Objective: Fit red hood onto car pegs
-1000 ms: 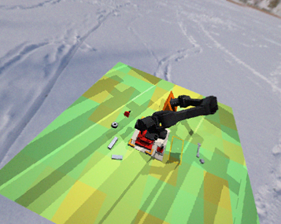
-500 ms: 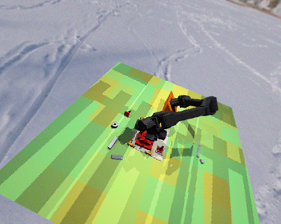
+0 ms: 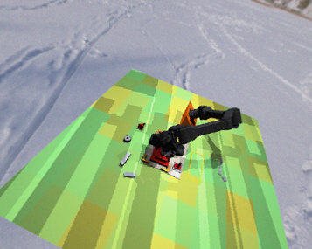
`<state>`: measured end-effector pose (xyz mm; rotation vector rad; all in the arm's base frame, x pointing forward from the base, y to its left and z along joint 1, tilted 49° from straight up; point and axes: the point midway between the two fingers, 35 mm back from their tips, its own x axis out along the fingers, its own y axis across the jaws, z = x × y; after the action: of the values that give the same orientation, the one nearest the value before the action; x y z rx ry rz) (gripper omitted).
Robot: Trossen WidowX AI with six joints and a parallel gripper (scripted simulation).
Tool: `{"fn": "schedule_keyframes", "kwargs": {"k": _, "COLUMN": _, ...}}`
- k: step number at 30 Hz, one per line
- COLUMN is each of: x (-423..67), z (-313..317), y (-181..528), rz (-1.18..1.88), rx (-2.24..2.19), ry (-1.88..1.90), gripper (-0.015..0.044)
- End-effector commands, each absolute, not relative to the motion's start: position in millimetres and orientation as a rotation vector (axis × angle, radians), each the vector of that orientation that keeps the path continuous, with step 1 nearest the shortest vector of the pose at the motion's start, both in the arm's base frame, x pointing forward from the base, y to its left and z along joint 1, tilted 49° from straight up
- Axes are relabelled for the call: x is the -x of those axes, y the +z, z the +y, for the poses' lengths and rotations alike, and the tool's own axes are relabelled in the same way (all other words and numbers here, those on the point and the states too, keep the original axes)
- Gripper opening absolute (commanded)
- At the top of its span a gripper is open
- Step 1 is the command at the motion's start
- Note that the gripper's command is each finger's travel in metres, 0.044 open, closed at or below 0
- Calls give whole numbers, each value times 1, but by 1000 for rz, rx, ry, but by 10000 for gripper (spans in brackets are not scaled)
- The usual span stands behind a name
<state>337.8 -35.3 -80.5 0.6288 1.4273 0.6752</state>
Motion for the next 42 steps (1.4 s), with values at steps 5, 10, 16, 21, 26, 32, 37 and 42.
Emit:
{"fn": "schedule_keyframes", "kwargs": {"k": 5, "x": -337, "z": -32, "y": -83, "rz": 1428, "rx": -638, "ry": 677, "gripper": 0}}
{"fn": "schedule_keyframes", "kwargs": {"k": 10, "x": -338, "z": -34, "y": -82, "rz": 1428, "rx": -630, "ry": 676, "gripper": 0}}
{"fn": "schedule_keyframes", "kwargs": {"k": 16, "x": -338, "z": -33, "y": -82, "rz": 1428, "rx": -629, "ry": 676, "gripper": 157}}
{"fn": "schedule_keyframes", "kwargs": {"k": 21, "x": -338, "z": -33, "y": -82, "rz": 1428, "rx": -629, "ry": 676, "gripper": 289}}
{"fn": "schedule_keyframes", "kwargs": {"k": 26, "x": -338, "z": -33, "y": -82, "rz": 1428, "rx": -629, "ry": 676, "gripper": 420}}
{"fn": "schedule_keyframes", "kwargs": {"k": 32, "x": -339, "z": -50, "y": -69, "rz": 1432, "rx": -628, "ry": 676, "gripper": 440}}
{"fn": "schedule_keyframes", "kwargs": {"k": 37, "x": -338, "z": -86, "y": -37, "rz": 1440, "rx": -630, "ry": 685, "gripper": 440}}
{"fn": "schedule_keyframes", "kwargs": {"k": 42, "x": -338, "z": -88, "y": -35, "rz": 1441, "rx": -630, "ry": 686, "gripper": 440}}
